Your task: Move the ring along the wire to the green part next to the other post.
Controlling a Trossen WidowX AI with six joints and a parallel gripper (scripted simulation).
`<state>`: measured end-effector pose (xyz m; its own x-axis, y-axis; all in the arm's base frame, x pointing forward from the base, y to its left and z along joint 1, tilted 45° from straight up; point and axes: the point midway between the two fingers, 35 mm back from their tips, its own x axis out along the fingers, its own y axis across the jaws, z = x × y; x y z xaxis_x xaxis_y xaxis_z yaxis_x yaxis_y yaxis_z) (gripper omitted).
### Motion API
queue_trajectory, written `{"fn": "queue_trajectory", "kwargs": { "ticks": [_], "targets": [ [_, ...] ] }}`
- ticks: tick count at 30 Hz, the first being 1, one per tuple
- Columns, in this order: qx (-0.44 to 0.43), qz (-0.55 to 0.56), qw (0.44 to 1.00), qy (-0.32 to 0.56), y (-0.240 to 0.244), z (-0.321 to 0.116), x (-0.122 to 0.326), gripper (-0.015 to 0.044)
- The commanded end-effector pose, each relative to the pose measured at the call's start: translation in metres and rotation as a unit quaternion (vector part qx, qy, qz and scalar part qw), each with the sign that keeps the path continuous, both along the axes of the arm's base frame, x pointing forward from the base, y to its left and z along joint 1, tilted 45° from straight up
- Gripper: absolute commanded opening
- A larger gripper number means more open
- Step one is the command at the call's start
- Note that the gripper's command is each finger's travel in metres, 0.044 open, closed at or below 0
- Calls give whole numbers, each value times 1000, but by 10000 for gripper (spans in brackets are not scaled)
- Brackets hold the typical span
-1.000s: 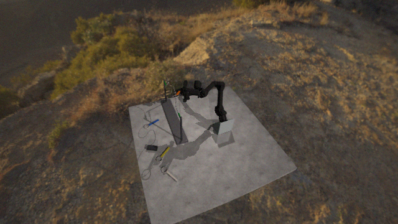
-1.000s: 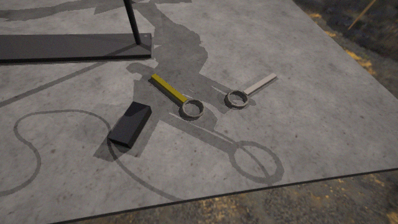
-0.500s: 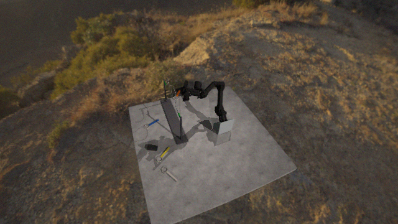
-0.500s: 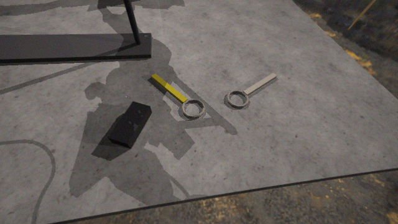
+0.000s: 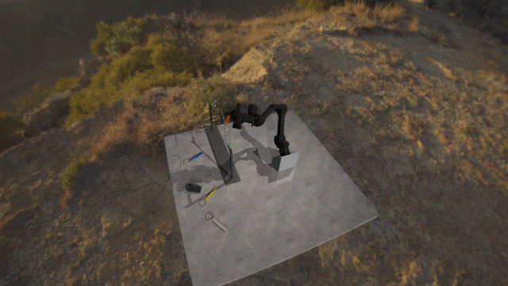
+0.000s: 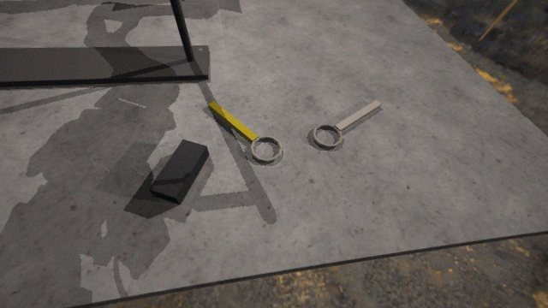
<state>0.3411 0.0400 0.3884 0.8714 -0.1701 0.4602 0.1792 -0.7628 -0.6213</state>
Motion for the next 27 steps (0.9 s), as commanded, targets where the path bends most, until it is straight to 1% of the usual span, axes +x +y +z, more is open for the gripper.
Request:
{"fn": "queue_trajectory", "kwargs": {
  "ticks": [1, 27],
  "targets": [
    [-32, 0, 999, -2, 2, 1, 0, -150],
    [-182, -6, 983, -12, 10, 6, -1, -150]
  ]
}}
